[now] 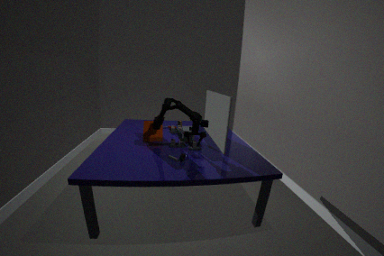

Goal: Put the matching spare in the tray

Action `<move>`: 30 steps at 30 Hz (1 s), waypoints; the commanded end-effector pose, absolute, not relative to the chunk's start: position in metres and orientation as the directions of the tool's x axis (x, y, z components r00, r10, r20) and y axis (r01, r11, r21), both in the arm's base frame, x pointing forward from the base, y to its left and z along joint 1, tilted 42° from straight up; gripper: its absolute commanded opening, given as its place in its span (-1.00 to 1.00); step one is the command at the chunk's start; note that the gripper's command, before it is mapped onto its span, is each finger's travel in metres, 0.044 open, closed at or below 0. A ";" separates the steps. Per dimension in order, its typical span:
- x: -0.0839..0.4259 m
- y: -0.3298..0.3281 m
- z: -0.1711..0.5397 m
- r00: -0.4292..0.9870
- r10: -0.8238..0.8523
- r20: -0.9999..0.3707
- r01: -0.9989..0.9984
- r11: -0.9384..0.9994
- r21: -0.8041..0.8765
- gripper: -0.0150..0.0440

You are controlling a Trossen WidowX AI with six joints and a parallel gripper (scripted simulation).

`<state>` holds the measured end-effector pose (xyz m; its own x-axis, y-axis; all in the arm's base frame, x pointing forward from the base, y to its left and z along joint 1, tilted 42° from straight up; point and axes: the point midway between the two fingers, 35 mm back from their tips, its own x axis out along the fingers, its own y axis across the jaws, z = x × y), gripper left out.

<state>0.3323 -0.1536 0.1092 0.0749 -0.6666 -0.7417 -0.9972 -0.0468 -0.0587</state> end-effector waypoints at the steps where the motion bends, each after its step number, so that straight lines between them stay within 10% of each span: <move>1: 0.336 -0.126 0.139 0.093 -0.664 -0.742 -0.996 -0.057 -0.074 1.00; 30: 0.327 -0.084 0.180 0.099 -0.659 -0.746 -0.995 -0.070 -0.070 1.00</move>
